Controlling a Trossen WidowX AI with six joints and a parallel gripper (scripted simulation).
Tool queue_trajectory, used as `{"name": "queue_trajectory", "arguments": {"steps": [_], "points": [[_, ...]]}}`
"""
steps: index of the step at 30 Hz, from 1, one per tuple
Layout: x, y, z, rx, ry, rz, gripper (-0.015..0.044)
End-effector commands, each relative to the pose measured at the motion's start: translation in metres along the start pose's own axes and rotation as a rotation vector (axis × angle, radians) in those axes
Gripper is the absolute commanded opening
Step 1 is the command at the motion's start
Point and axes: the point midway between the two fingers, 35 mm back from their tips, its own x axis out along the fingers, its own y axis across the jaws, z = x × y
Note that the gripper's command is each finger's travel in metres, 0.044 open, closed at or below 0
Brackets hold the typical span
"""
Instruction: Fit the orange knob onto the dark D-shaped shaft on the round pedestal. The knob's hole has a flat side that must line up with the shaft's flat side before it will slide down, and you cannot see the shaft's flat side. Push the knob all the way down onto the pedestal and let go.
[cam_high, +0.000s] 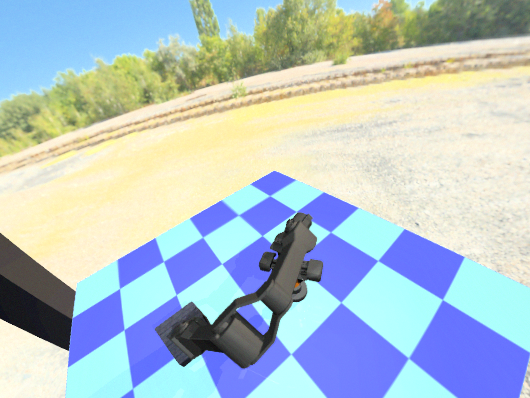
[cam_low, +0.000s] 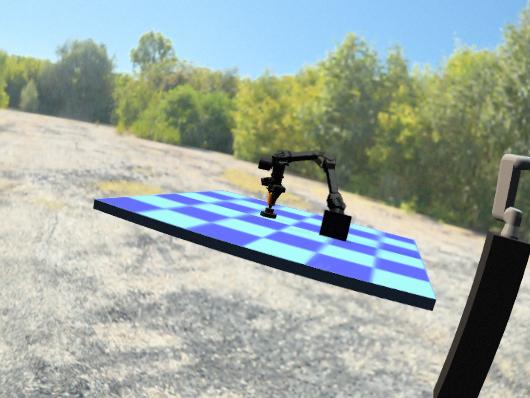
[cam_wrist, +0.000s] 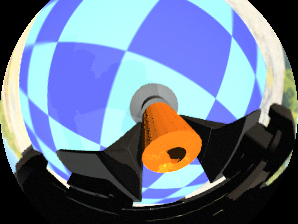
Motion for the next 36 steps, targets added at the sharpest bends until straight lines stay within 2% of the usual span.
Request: {"name": "queue_trajectory", "arguments": {"steps": [1,12,36], "points": [[0.0003,0.0007,-0.0007,-0.001,0.000,0.002,0.0000],[0.0008,0.0007,-0.0007,0.051,0.000,0.002,0.0000],[0.0072,-0.0009,0.0015,-0.022,0.000,0.002,0.0000]]}}
